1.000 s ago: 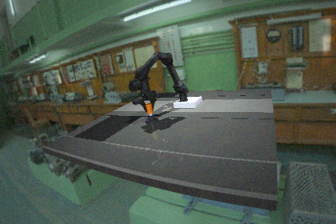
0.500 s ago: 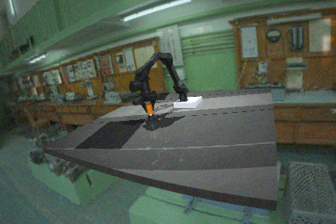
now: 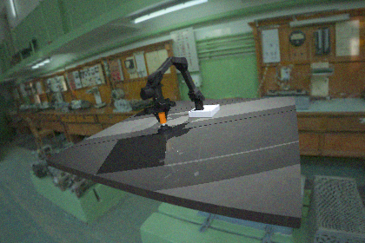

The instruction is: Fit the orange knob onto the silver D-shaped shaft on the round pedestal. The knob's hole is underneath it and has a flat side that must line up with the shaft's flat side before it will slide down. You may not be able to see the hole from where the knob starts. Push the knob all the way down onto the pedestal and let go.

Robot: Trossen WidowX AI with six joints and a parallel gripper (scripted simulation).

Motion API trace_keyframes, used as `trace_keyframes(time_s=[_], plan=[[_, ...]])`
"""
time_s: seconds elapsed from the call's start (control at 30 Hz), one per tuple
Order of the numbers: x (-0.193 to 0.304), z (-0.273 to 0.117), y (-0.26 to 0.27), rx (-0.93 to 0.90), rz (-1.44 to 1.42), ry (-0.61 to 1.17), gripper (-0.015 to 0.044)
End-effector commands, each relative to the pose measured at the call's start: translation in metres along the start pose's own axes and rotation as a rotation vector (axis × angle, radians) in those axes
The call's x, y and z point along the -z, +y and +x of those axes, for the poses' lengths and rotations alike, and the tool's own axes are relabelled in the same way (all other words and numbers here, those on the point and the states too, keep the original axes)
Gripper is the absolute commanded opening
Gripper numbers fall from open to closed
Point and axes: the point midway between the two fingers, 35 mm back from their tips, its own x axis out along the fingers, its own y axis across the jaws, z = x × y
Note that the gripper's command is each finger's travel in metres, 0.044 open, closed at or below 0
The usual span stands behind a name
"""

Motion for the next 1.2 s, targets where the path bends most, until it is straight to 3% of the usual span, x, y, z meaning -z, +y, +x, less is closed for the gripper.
trace_keyframes(time_s=[0.0,1.17], plan=[[0.000,0.001,0.000,0.001,-0.006,0.001,0.0000],[0.000,0.017,0.001,0.001,-0.002,0.001,0.0000]])
